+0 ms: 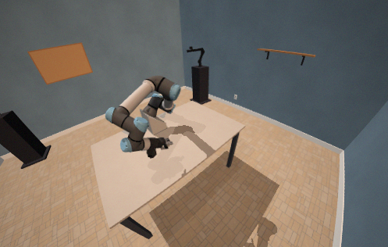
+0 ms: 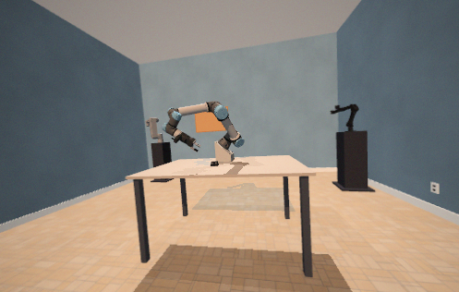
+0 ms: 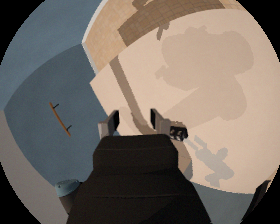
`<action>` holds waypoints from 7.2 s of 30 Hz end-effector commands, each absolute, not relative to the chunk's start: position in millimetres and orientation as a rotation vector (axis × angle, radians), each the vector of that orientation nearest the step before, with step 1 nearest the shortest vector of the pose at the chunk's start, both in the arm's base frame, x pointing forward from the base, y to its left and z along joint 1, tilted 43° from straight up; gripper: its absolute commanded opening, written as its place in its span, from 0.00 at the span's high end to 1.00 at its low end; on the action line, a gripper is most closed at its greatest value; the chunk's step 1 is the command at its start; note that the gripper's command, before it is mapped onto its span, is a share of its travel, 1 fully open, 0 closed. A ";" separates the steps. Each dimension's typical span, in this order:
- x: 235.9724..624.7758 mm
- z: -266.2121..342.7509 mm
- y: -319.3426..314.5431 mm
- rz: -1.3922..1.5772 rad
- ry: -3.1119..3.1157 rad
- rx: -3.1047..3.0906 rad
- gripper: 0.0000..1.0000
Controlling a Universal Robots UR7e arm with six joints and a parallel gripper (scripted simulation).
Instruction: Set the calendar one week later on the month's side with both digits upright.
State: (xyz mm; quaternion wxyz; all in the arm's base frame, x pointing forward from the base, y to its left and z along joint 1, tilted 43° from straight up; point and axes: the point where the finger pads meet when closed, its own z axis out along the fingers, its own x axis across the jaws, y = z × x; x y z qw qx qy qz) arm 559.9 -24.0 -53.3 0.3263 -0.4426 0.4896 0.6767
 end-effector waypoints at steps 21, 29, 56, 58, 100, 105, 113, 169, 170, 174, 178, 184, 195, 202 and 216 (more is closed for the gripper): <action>498.0 -30.3 -23.7 1.131 0.894 -1.665 0.00; 481.8 -26.9 -21.3 0.994 0.793 -1.763 0.00; 391.8 -22.4 -0.1 0.343 0.197 -2.195 0.00; 387.7 -22.7 1.1 0.317 0.168 -2.212 0.00; 340.8 -29.1 15.8 0.037 -0.191 -2.383 0.00; 340.8 -29.1 15.8 0.036 -0.191 -2.383 0.00; 340.5 -29.1 16.0 0.032 -0.203 -2.382 0.00; 317.1 -41.0 27.1 -0.507 -1.525 -1.923 0.00; 316.7 -41.8 27.2 -0.527 -1.571 -1.893 0.00; 315.8 -43.8 27.7 -0.578 -1.693 -1.806 0.00; 315.3 -45.7 28.0 -0.624 -1.799 -1.722 0.00; 315.1 -48.1 28.5 -0.681 -1.931 -1.606 0.00; 316.3 -53.5 30.0 -0.805 -2.213 -1.306 0.00; 317.9 -56.2 31.2 -0.869 -2.353 -1.121 0.00; 323.0 -60.8 35.0 -0.986 -2.601 -0.697 0.00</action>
